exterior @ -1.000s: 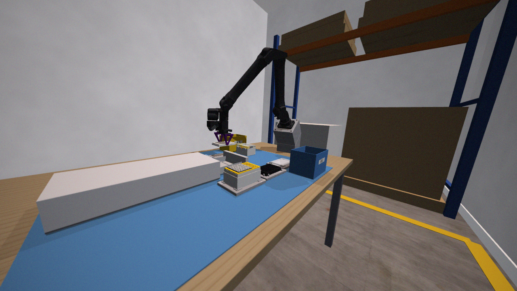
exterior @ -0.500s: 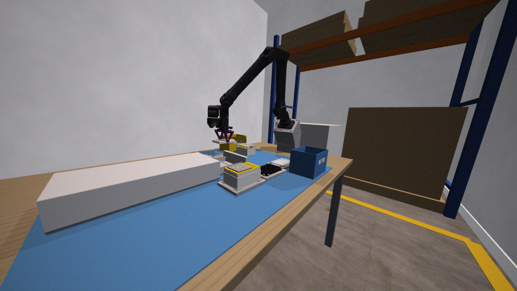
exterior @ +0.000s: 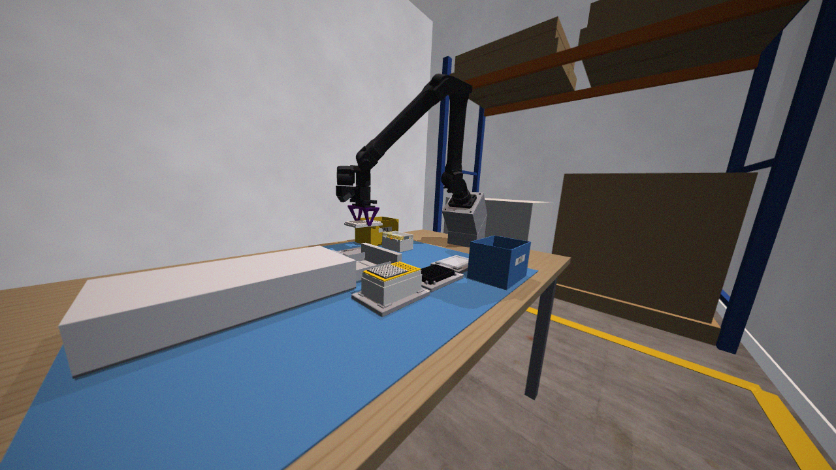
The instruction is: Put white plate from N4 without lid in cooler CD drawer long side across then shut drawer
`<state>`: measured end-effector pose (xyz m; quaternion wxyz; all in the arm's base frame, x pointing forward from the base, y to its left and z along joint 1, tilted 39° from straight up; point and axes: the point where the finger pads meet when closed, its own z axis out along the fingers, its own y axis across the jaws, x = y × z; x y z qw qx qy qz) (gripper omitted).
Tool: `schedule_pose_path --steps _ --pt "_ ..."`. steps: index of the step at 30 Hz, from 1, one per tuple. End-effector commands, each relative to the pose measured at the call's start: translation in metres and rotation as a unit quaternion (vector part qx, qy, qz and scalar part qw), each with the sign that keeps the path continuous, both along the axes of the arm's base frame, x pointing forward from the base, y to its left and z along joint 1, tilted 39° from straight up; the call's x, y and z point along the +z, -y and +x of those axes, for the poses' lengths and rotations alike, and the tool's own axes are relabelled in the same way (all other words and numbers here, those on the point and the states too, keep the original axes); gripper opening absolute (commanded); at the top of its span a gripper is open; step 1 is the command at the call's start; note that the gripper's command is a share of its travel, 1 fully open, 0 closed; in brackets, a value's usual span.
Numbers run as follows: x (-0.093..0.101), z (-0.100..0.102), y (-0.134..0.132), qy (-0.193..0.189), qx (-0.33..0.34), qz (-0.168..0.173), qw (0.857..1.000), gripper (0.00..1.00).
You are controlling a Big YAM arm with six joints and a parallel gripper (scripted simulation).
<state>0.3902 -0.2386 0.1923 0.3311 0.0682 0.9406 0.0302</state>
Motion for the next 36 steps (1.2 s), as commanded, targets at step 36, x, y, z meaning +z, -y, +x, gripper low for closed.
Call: schedule_pose_path --steps 36 --pt "0.036 -0.002 0.013 0.015 -0.001 -0.014 1.0 0.0"
